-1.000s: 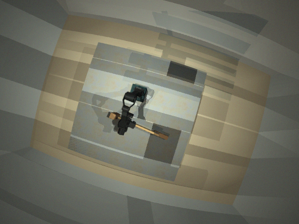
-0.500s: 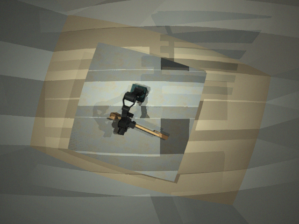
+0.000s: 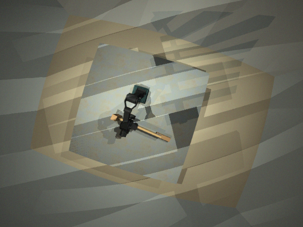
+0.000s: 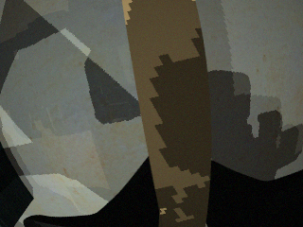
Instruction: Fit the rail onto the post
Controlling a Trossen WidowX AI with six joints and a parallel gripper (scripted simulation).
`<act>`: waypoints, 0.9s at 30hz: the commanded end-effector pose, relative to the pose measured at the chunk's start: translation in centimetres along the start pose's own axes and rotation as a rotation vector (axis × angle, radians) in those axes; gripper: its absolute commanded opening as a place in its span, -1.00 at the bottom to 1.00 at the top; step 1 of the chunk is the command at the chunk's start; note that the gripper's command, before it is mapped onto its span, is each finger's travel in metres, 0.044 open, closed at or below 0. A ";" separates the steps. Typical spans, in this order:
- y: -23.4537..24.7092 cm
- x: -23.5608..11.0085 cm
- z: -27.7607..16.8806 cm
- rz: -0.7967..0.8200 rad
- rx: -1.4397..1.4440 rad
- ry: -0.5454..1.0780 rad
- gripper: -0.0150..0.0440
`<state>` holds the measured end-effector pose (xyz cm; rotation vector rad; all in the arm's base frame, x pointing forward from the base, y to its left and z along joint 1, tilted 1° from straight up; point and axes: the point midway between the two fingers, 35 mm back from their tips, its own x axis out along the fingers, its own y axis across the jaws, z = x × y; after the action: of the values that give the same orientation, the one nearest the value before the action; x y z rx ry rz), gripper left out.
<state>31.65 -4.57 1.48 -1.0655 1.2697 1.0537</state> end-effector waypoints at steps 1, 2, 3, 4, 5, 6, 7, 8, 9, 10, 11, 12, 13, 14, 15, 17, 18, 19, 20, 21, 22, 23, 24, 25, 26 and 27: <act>0.0 -0.1 0.1 -0.003 0.002 0.002 -0.49; 0.0 -0.1 0.1 -0.003 0.002 0.002 -0.49; 0.0 -0.1 0.1 -0.003 0.002 0.002 -0.49; 0.0 -0.1 0.1 -0.003 0.002 0.002 -0.49; 0.0 -0.2 0.1 -0.003 0.002 0.002 -0.49; 0.0 -0.2 0.1 -0.003 0.002 0.002 -0.49; 0.0 -0.2 0.1 -0.003 0.002 0.002 -0.49; 0.0 -0.2 0.1 -0.003 0.002 0.002 -0.49; 0.0 -0.2 0.1 -0.003 0.002 0.002 -0.49; 0.0 -0.2 0.1 -0.003 0.002 0.002 -0.49; 0.0 -0.2 0.1 -0.003 0.002 0.002 -0.49; -0.1 -0.3 0.1 -0.003 0.002 0.002 -0.49; -0.1 -0.3 0.1 -0.003 0.002 0.002 -0.49; -0.1 -0.3 0.1 -0.003 0.002 0.002 -0.49; -0.1 -0.3 0.1 -0.003 0.002 0.002 -0.49; -0.1 -0.3 0.1 -0.003 0.002 0.002 -0.49; -0.1 -0.3 0.0 -0.003 0.002 0.002 -0.49; -0.1 -0.3 0.0 -0.003 0.002 0.002 -0.49; -0.1 -0.3 0.0 -0.003 0.002 0.002 -0.49; -0.1 -0.3 0.0 -0.003 0.002 0.002 -0.49; -0.1 -0.3 -0.1 -0.003 0.002 0.002 -0.49; -0.1 -0.3 -0.1 -0.003 0.002 0.002 -0.49; -0.1 -0.3 -0.1 -0.003 0.002 0.002 -0.49; -0.1 -0.3 -0.2 -0.003 0.002 0.002 -0.49; -0.1 -0.3 -0.2 -0.003 0.002 0.002 -0.49; -0.1 -0.3 -0.2 -0.003 0.002 0.002 -0.49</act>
<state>31.61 -4.60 1.63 -1.0640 1.2728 1.0514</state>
